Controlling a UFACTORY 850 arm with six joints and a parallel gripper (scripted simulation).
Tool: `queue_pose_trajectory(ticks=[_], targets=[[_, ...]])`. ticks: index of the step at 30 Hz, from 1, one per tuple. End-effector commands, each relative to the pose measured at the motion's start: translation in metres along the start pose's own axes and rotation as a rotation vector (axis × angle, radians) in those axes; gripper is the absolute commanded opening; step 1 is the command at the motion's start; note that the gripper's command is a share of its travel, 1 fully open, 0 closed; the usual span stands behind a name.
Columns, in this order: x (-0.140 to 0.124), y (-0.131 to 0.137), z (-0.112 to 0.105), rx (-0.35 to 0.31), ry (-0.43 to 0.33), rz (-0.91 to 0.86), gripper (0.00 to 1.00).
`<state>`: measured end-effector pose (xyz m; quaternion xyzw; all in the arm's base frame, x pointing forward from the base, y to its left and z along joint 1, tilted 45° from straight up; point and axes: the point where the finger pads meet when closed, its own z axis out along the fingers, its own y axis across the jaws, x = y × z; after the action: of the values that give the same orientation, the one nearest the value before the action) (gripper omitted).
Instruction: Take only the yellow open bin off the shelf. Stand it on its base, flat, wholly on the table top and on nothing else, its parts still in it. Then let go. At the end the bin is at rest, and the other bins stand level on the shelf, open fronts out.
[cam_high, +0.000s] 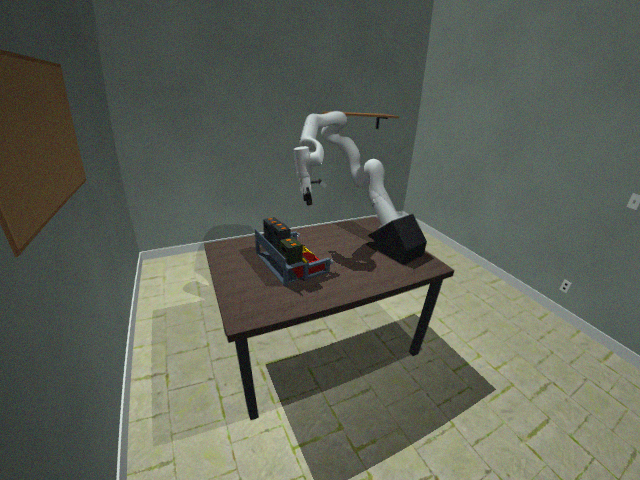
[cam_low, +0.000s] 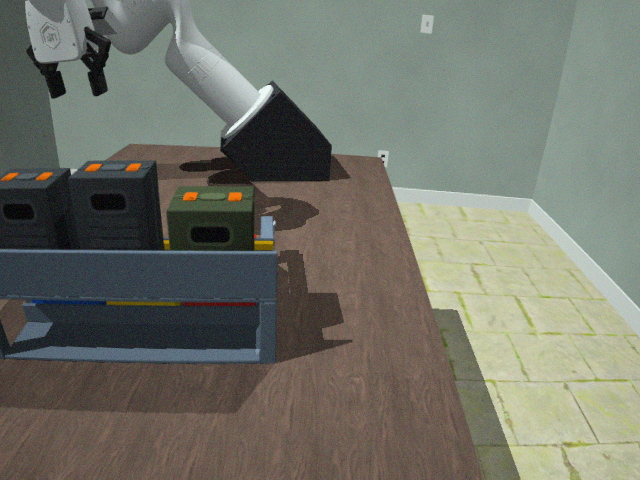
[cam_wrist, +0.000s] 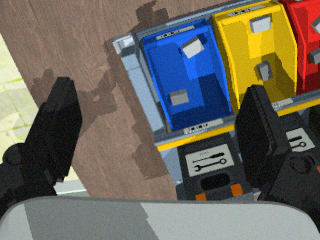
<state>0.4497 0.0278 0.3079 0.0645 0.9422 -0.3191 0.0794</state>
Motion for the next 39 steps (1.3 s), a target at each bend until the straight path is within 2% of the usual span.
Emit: queue_pose_trajectory(ticks=[1, 9, 14, 26, 31, 39], targets=[[-0.001, 0.0, -0.001, -0.001, -0.001, 0.0, 1.0], [-0.001, 0.0, -0.001, -0.001, -0.001, 0.0, 1.0], [0.04, 0.025, -0.016, 0.09, -0.132, -0.205, 1.0], [0.04, 0.025, -0.016, 0.09, -0.132, -0.205, 1.0], [0.08, 0.048, -0.032, 0.091, -0.133, -0.207, 1.0], [0.08, 0.048, -0.032, 0.091, -0.133, -0.207, 1.0]])
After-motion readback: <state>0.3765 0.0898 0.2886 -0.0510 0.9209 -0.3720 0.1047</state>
